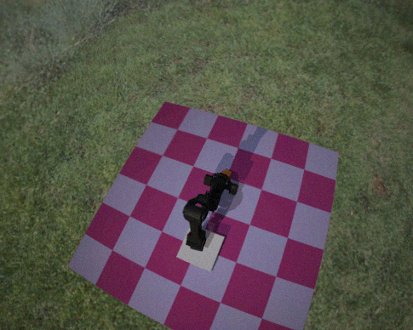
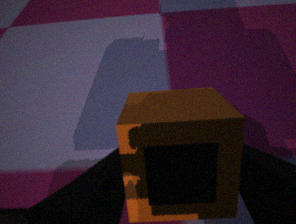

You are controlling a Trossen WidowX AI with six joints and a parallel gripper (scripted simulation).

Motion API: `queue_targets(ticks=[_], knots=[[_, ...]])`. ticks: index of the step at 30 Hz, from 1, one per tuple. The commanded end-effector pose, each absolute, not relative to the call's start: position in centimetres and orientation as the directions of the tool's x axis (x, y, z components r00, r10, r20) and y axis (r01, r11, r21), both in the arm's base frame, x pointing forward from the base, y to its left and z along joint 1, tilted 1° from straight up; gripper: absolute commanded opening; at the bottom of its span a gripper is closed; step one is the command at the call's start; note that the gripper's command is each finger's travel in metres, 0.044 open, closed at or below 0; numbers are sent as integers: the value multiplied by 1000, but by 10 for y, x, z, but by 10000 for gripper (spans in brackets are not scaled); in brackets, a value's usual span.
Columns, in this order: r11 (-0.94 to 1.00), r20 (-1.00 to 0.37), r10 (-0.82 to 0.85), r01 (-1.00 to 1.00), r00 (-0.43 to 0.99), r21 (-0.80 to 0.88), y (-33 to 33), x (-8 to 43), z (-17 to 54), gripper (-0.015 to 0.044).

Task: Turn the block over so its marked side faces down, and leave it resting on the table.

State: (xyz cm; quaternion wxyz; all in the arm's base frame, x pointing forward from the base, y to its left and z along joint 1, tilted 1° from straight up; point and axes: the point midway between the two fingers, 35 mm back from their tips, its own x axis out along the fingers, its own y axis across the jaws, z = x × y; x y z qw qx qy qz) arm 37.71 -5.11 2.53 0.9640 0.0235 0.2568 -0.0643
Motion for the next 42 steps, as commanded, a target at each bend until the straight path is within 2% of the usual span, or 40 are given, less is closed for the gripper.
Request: queue_targets(ticks=[1,13,30,42], knots=[[990,-471,-119,140,874,10,-52,377,28,0],[990,-471,-119,140,874,10,-52,377,28,0],[990,-471,-119,140,874,10,-52,377,28,440],[990,-471,-119,140,874,10,-52,377,28,440]])
